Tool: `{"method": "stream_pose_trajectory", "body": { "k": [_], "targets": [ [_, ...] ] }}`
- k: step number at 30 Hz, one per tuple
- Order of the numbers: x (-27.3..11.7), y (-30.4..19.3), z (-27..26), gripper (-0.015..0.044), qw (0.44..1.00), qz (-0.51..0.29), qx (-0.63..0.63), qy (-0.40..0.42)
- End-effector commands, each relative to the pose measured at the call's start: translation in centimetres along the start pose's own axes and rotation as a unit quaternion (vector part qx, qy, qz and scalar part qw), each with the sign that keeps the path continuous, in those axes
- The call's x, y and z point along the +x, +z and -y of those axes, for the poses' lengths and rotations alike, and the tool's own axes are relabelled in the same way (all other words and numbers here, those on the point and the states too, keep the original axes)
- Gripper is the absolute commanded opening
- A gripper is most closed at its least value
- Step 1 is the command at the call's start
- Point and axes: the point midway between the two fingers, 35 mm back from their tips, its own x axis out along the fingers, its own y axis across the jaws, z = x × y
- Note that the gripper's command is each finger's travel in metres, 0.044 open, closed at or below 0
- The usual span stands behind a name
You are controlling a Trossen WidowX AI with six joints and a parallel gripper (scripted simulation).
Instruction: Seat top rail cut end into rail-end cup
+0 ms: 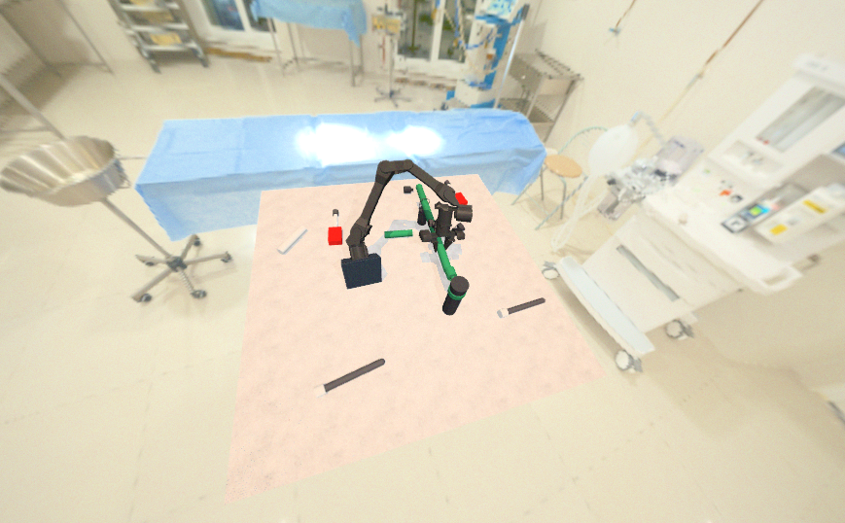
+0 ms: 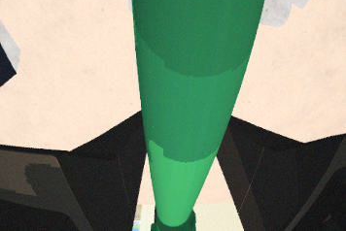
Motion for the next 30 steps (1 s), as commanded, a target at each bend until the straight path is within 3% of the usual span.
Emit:
{"method": "stream_pose_trajectory", "body": {
  "k": [1,30],
  "targets": [
    [-0.25,-0.52,0.05,0.0,1.0,-0.003,0.001,-0.003],
    [-0.58,-1.46,0.1,0.0,1.0,-0.003,0.001,-0.003]
  ]
}}
